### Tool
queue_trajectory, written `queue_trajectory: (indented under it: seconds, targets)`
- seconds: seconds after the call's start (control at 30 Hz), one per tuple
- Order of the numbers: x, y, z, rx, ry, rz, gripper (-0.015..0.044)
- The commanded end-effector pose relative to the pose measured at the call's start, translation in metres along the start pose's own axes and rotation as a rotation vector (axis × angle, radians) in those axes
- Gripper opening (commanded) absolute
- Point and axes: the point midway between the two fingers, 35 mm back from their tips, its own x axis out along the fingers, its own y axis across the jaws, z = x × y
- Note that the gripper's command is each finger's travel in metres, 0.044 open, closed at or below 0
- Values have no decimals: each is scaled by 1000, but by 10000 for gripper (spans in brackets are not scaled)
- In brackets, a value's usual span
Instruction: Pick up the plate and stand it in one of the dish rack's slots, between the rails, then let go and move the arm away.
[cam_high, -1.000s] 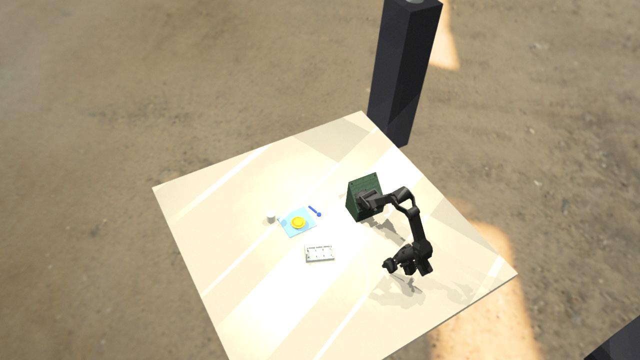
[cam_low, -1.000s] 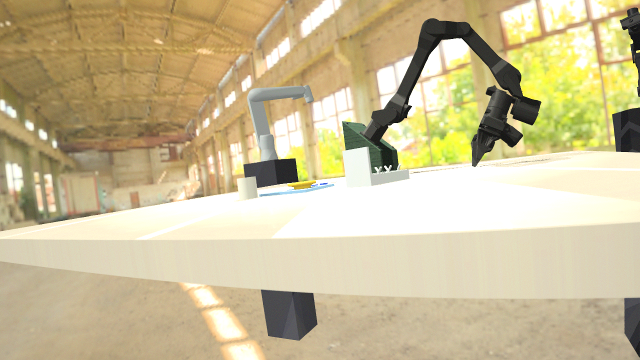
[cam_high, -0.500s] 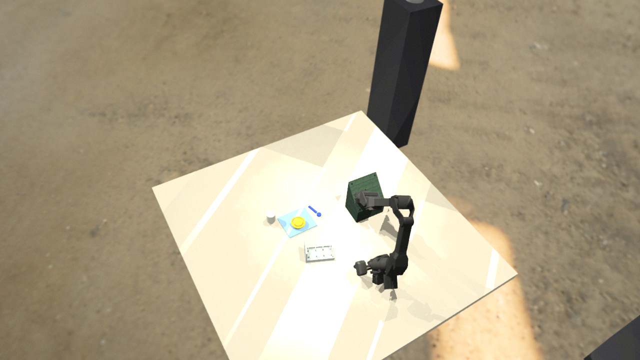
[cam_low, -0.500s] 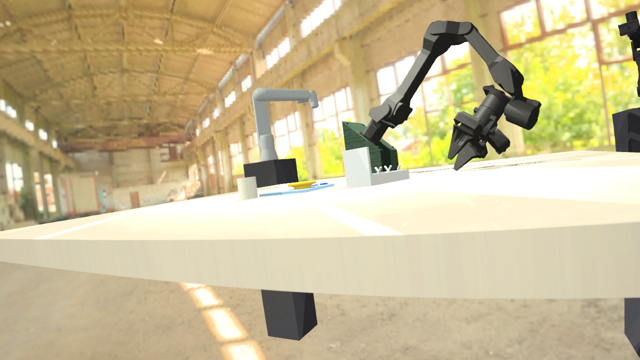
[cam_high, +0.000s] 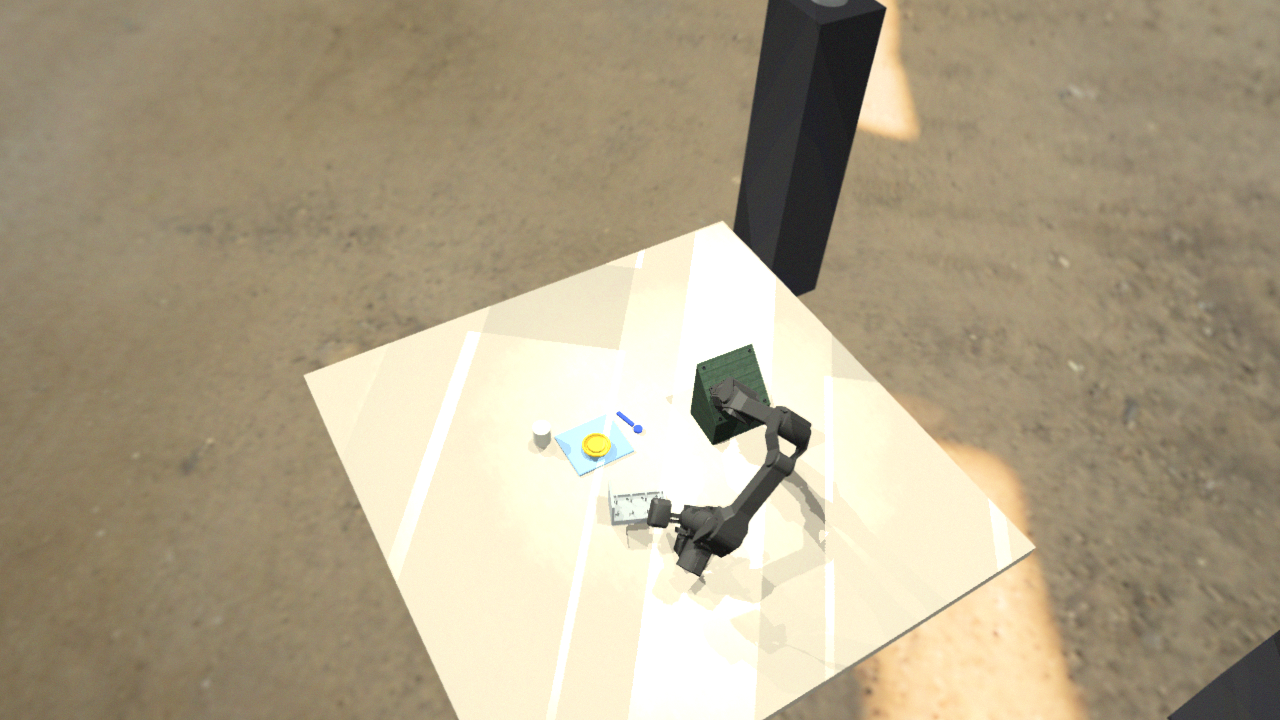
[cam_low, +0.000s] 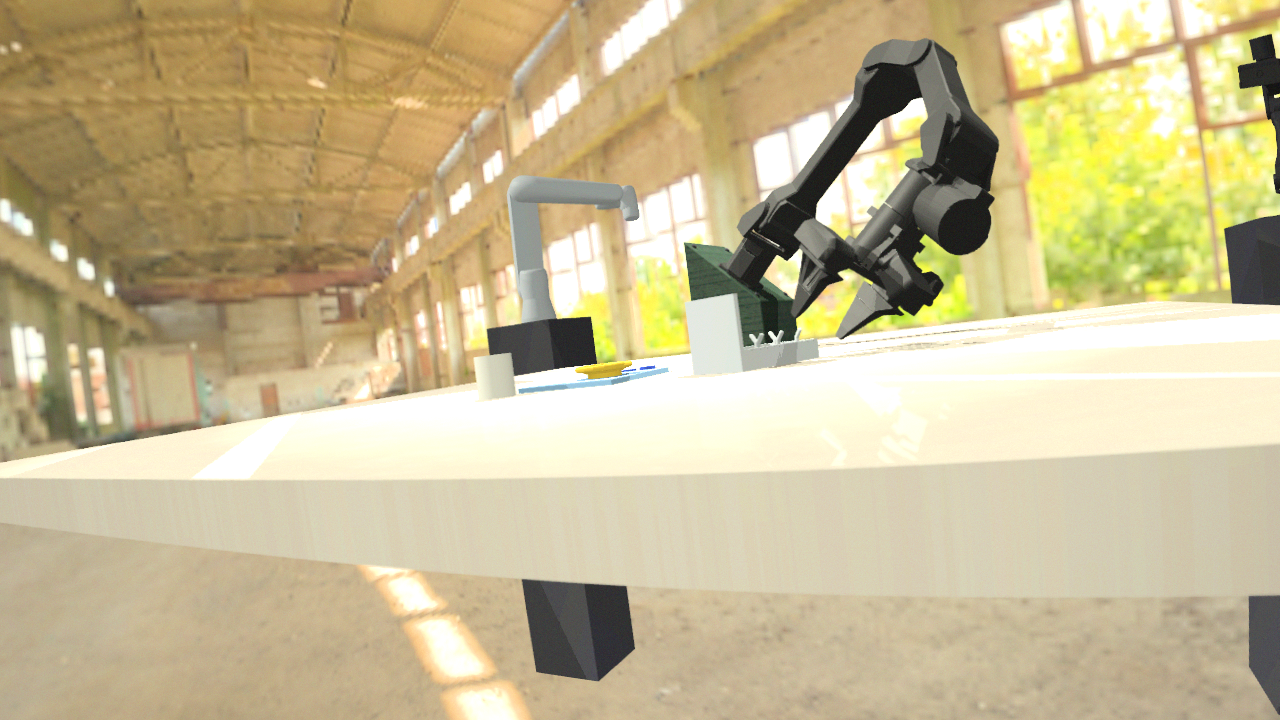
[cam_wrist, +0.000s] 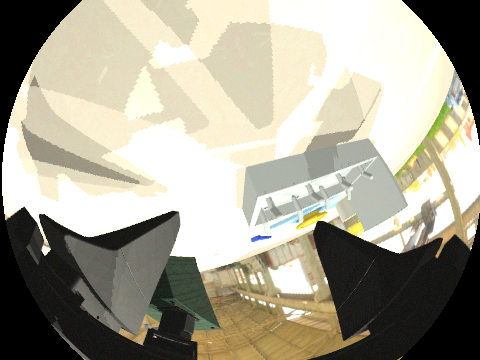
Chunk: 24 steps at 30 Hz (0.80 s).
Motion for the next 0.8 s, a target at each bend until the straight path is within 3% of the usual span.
queue_trajectory:
  seconds: [0.0,0.4,0.77]
  targets:
    - [9,-26,-7,77,20,66,400]
    - [40,-104,-52,331,24,288,400]
    - [65,-162,-112,562,-79,495,400]
